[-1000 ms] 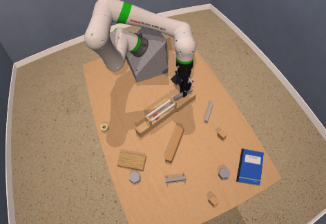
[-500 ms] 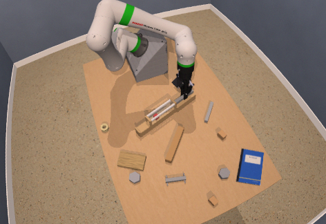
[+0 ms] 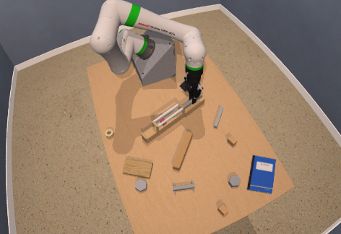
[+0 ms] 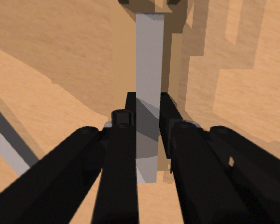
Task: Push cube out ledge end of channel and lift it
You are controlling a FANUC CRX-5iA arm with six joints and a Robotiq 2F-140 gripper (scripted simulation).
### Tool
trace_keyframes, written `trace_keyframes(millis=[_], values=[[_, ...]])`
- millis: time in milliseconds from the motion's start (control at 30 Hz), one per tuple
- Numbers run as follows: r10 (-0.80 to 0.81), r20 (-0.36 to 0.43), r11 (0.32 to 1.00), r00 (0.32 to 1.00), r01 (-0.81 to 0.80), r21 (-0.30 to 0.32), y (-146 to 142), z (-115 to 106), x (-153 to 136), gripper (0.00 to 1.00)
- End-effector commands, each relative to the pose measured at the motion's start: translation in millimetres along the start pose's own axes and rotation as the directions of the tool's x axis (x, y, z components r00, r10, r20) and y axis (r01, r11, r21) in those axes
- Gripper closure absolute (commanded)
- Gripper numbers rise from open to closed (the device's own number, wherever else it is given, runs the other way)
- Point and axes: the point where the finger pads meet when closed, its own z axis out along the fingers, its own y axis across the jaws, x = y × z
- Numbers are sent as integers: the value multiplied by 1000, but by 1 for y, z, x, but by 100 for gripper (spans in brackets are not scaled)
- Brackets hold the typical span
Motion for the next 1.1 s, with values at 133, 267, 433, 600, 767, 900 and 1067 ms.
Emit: trace_keyframes(millis=[133,267,433,600,767,900,1067], values=[[0,0,1000,1000,0,2,-1,-1,0,90],[0,0,1000,1000,0,2,-1,-1,0,90],[0,0,1000,1000,0,2,-1,-1,0,90],[0,0,1000,1000,0,2,-1,-1,0,90],[0,0,1000,1000,0,2,-1,-1,1,90],[0,0,1000,1000,0,2,-1,-1,6,90],[0,0,1000,1000,0,2,-1,-1,18,90]])
